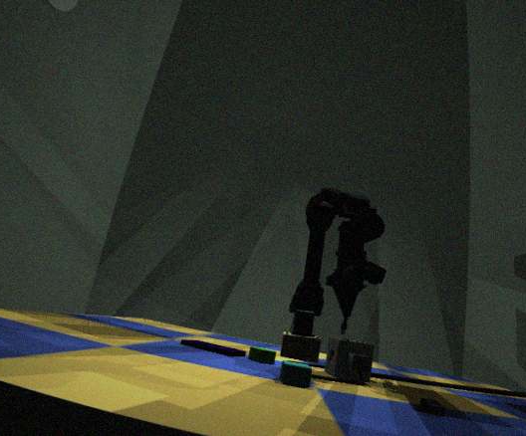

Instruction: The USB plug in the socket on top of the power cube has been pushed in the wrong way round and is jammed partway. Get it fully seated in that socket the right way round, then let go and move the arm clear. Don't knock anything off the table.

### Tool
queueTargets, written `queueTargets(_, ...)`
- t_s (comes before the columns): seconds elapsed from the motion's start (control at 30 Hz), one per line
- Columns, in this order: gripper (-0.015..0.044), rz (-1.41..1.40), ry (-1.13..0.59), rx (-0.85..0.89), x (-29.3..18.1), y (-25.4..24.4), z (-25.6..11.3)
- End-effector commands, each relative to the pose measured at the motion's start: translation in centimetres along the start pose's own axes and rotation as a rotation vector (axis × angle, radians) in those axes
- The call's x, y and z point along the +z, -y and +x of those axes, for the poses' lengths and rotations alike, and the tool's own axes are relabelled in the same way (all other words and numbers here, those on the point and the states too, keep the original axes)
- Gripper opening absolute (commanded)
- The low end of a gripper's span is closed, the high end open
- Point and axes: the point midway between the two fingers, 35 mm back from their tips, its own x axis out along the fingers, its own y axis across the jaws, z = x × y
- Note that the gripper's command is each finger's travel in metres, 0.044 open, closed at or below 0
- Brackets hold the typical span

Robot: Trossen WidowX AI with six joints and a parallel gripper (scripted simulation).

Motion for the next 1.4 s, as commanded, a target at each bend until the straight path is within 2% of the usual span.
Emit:
queueTargets(0.0, 0.0000, -0.008, 0.006, 0.001, 0.07, 0.01, 0.13)
queueTargets(1.37, 0.0000, -0.011, 0.016, 0.001, 0.13, 0.02, 0.63)
